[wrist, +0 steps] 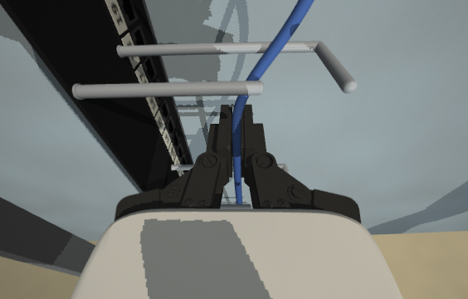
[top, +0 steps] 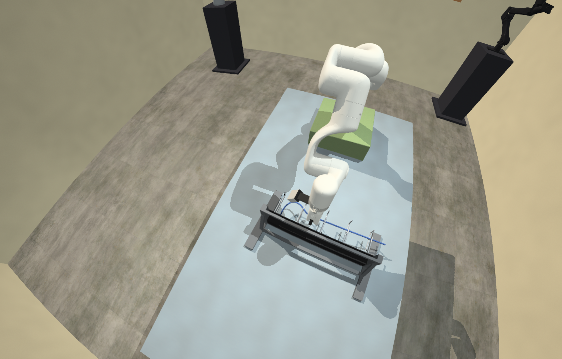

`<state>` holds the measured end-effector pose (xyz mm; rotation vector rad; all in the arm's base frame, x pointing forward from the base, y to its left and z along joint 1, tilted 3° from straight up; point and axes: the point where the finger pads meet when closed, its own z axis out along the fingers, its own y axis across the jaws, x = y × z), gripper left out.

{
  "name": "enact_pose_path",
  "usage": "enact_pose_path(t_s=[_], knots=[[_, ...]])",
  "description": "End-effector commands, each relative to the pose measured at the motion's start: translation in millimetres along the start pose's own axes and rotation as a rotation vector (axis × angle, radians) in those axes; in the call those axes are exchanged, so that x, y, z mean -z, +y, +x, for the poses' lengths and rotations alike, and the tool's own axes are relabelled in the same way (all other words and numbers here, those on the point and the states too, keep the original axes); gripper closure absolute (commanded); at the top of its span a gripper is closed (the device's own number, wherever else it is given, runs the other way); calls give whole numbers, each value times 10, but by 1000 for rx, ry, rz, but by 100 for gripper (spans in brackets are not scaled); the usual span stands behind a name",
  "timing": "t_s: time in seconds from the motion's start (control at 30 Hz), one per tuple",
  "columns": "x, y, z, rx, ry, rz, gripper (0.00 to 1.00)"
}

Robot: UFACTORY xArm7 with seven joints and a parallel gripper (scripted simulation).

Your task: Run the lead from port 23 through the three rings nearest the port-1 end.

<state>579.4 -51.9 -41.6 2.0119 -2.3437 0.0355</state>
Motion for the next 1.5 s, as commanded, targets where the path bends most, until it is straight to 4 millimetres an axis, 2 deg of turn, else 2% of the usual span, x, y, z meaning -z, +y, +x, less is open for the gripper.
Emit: enact_pose_path(t_s=[0.0, 0.27, 1.17, 1.2, 1.47], knots=[[23, -65, 1, 0, 0, 5, 100], [23, -142, 1, 0, 0, 5, 100], [23, -157, 1, 0, 0, 5, 100], [23, -157, 1, 0, 0, 5, 67], [23, -157, 1, 0, 0, 5, 67]])
